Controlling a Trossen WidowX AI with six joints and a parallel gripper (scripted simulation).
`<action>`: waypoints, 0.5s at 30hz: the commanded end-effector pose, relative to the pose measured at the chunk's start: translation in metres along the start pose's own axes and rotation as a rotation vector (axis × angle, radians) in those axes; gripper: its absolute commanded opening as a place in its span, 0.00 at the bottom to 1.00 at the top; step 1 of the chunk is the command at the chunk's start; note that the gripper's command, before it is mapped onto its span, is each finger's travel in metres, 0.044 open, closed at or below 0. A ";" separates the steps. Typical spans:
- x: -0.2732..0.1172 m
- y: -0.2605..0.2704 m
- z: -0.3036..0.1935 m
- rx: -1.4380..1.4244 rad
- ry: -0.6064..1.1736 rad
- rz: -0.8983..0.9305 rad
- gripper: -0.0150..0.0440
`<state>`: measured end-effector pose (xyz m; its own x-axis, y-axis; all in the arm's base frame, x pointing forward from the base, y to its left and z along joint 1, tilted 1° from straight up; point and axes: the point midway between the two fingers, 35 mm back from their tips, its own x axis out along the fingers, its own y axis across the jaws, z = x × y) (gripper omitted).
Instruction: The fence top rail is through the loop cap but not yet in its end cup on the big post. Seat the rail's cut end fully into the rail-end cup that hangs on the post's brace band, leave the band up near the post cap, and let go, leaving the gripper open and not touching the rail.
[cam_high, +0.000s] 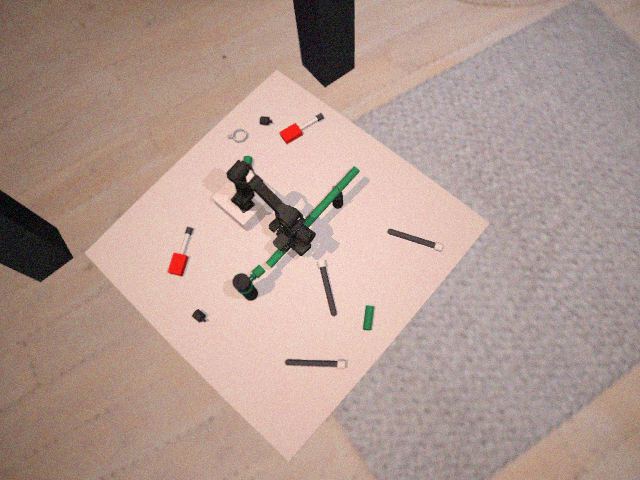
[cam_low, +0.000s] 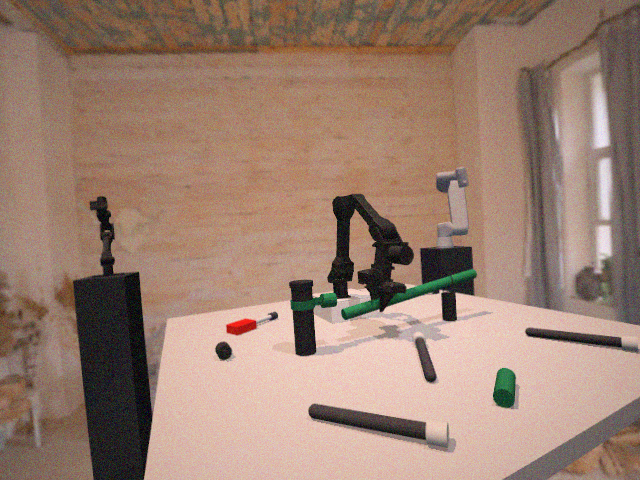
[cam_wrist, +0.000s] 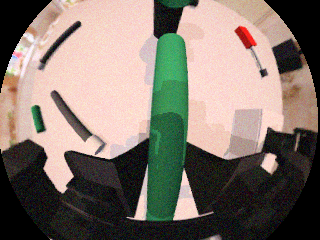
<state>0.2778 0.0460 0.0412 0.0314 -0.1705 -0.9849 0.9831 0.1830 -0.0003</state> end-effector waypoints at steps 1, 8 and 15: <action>-0.029 0.002 0.017 0.002 -0.092 0.024 0.25; -0.033 0.002 0.019 0.001 -0.106 0.024 0.25; -0.028 0.001 0.017 0.001 -0.094 0.013 0.25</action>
<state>0.2801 0.0350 0.0709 0.0568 -0.2562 -0.9650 0.9829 0.1838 0.0091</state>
